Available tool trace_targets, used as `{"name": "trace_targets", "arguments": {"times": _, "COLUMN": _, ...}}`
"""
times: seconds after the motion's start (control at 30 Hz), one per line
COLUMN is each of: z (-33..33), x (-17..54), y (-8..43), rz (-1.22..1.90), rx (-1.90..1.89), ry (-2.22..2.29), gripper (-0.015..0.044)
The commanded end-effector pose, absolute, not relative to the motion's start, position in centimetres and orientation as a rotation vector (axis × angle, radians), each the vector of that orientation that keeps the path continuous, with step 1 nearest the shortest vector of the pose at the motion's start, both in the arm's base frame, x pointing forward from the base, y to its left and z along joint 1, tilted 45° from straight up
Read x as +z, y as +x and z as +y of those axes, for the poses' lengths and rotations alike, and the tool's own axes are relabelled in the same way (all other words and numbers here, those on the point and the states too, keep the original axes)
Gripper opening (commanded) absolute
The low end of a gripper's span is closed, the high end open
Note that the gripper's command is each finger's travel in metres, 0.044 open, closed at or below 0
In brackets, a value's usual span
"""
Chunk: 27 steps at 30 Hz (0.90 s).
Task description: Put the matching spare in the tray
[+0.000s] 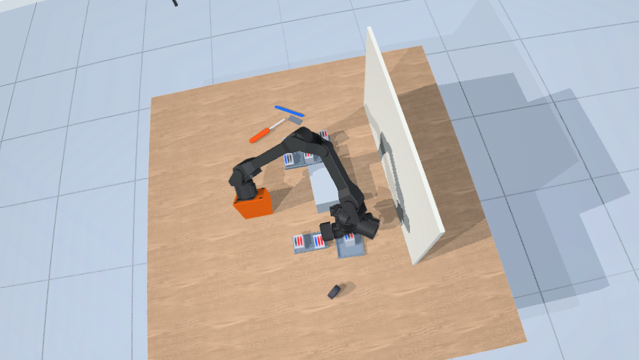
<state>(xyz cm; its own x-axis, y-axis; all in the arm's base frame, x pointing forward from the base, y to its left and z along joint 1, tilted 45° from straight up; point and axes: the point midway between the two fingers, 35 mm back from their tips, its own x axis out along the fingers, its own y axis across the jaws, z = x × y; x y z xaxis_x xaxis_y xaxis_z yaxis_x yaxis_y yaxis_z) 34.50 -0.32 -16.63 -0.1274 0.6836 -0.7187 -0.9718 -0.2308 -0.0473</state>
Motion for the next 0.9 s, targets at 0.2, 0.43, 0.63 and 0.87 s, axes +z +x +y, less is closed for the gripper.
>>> {"name": "trace_targets", "arguments": {"times": 0.2, "z": -0.4, "x": -16.6, "y": 34.5, "rz": 0.527, "rx": 1.675, "ry": -0.749, "gripper": 0.0420}}
{"name": "trace_targets", "arguments": {"times": 0.43, "z": -6.0, "x": -11.0, "y": 35.8, "rz": 0.533, "rx": 1.669, "ry": -0.748, "gripper": 0.0440}}
{"name": "trace_targets", "arguments": {"times": 0.63, "z": -7.8, "x": -8.9, "y": 35.8, "rz": 0.533, "rx": 1.668, "ry": -0.745, "gripper": 0.0440}}
{"name": "trace_targets", "arguments": {"times": 0.87, "z": -7.9, "x": -9.2, "y": 36.1, "rz": 0.533, "rx": 1.641, "ry": -0.754, "gripper": 0.0440}}
